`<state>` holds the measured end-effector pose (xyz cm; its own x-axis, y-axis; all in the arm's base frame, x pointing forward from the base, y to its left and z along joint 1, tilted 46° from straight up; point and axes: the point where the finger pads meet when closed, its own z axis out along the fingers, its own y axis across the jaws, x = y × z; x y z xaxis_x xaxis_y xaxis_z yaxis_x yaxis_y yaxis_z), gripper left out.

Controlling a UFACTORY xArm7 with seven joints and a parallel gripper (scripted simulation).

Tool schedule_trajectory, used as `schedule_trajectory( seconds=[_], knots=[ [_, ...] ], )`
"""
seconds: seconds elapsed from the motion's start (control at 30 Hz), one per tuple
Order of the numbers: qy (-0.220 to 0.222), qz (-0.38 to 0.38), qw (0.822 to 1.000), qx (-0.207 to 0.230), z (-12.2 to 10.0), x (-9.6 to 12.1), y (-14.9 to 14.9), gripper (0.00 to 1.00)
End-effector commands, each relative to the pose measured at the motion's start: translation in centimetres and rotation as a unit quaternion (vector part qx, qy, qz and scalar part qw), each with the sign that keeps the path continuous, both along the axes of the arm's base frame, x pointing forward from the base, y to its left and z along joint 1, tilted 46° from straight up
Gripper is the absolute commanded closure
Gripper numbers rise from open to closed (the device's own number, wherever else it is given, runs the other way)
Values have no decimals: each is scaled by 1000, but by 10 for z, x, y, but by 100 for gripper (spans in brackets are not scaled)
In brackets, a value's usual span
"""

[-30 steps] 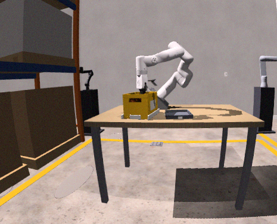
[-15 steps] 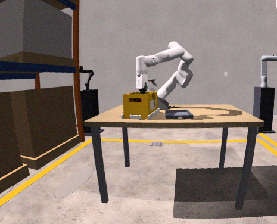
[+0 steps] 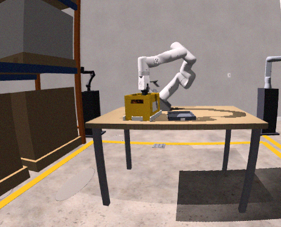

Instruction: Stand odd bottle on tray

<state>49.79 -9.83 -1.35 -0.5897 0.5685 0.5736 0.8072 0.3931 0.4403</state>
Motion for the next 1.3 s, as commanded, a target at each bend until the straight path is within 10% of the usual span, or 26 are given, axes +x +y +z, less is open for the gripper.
schedule_trajectory(
  seconds=[0.0, 0.1, 0.13, 1.27],
  knots=[
    [-1, -2, 1000, -2, 1, 1, -3, 100],
    [-1, -2, 1000, -2, 1, 1, -3, 100],
    [-1, -2, 1000, -2, 1, 1, -3, 35],
    [-1, -2, 1000, -2, 1, 1, -3, 35]
  ],
)
